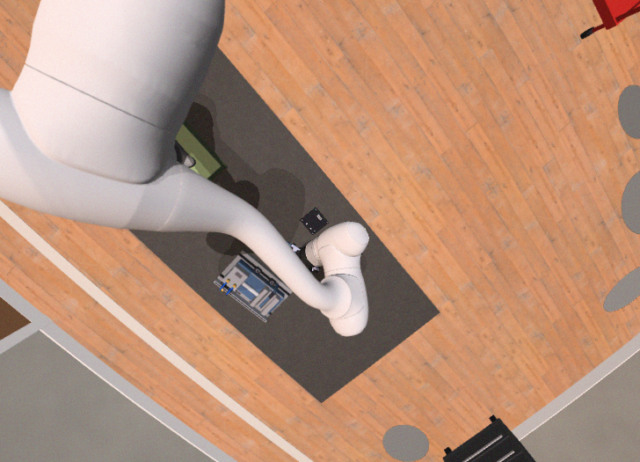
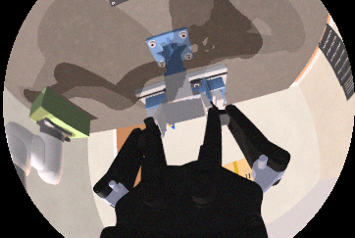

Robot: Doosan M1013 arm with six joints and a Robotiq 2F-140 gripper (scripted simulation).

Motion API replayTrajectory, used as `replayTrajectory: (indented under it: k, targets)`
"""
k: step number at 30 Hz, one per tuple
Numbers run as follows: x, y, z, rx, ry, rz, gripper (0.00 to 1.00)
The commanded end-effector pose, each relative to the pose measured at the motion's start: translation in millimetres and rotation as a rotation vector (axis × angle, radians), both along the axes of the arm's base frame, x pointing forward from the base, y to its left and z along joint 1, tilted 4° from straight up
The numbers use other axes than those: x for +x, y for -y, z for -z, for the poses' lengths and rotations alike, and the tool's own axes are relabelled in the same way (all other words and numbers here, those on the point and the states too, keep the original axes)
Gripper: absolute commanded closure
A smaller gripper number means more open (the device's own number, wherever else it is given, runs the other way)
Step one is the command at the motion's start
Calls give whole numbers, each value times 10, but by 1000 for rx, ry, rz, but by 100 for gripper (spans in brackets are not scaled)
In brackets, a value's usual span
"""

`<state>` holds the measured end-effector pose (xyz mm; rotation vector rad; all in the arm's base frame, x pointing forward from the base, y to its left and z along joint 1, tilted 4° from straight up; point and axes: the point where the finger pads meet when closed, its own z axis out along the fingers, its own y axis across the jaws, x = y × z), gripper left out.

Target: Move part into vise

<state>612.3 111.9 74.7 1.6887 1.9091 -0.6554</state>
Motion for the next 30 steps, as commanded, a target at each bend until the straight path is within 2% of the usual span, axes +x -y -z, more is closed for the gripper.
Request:
replayTrajectory:
  k: [1,30]
  targets:
    - [8,-13,-45,-1,5,-1,100]
    - [9,-1,-205,-1,5,-1,100]
